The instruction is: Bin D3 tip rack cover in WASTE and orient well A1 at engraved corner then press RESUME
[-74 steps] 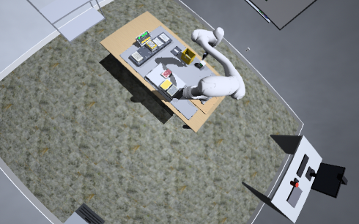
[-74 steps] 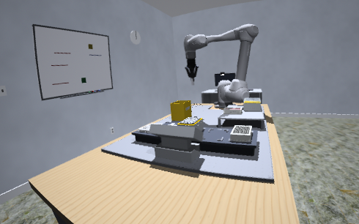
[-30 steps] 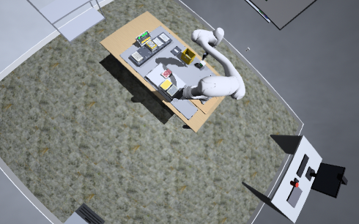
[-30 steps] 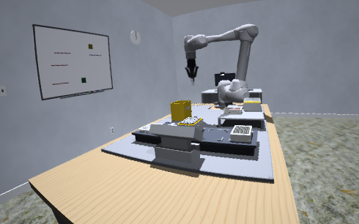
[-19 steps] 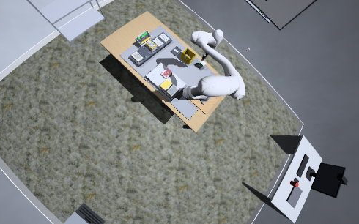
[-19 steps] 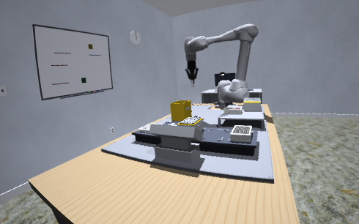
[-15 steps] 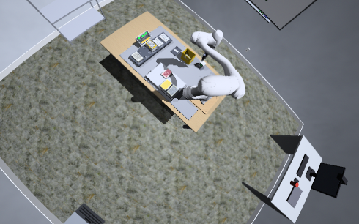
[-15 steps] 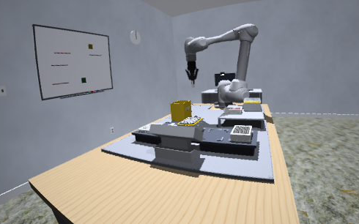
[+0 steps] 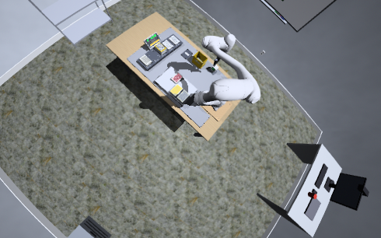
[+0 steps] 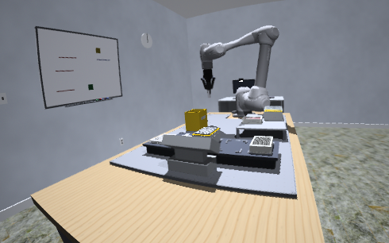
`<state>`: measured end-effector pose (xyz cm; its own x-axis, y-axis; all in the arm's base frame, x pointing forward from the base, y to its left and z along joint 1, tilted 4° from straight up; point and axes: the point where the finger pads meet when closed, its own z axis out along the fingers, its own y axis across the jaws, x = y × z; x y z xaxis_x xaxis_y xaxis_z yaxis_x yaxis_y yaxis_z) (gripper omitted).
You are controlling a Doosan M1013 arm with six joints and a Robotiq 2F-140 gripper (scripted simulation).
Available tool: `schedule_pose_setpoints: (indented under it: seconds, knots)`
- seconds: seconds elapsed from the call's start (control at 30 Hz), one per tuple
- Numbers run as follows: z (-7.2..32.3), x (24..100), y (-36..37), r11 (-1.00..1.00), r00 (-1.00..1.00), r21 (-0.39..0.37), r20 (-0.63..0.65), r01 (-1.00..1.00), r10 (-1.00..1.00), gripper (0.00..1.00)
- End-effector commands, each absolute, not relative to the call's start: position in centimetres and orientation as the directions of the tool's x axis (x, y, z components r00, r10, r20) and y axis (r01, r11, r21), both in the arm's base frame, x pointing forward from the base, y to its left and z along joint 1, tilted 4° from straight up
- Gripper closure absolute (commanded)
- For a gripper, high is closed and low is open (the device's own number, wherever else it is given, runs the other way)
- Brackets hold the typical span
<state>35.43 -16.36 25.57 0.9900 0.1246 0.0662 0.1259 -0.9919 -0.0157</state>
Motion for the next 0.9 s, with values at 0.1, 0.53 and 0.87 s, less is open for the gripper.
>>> schedule_pose_setpoints:
  seconds: [0.1,0.53,0.87]
  knots:
    - [24.5,35.4,-16.0,-0.991,0.990,-0.025,0.062,0.129,0.128,1.00]
    - [22.5,35.5,-16.0,-0.991,0.990,-0.025,0.062,0.129,0.128,1.00]
    - [21.0,35.6,-15.9,-0.991,0.990,-0.025,0.062,0.129,0.128,1.00]
